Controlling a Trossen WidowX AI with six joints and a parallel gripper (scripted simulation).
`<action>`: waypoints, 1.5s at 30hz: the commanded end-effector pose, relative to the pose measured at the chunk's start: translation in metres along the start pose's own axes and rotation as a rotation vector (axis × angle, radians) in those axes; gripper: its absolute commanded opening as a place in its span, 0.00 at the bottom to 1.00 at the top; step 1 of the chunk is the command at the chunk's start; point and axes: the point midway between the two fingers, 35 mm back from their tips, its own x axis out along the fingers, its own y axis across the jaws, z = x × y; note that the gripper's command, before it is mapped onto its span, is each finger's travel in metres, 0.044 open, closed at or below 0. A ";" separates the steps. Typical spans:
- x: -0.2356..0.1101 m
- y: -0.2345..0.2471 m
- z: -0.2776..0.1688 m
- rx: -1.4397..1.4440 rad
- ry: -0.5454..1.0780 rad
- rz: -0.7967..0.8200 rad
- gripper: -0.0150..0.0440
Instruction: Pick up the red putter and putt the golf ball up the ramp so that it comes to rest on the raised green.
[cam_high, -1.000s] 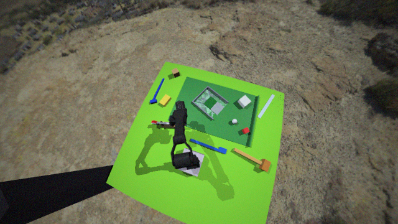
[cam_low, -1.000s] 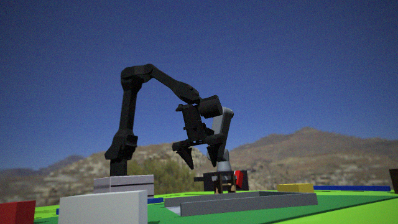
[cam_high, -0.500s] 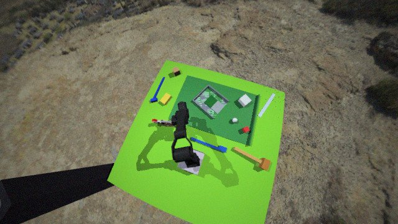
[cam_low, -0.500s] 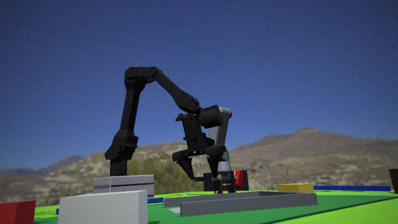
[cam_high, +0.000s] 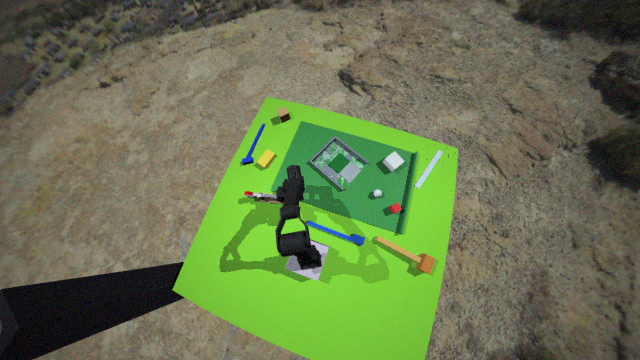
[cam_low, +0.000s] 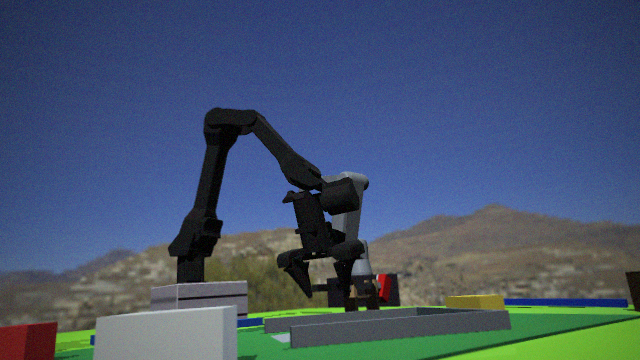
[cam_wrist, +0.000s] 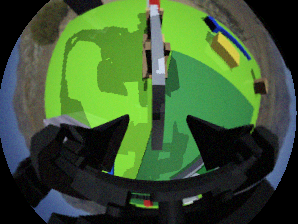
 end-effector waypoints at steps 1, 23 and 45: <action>0.009 0.003 -0.003 -0.003 -0.002 0.010 1.00; 0.013 0.001 -0.004 0.001 0.001 0.004 0.42; -0.064 -0.003 0.018 0.001 0.001 0.004 0.25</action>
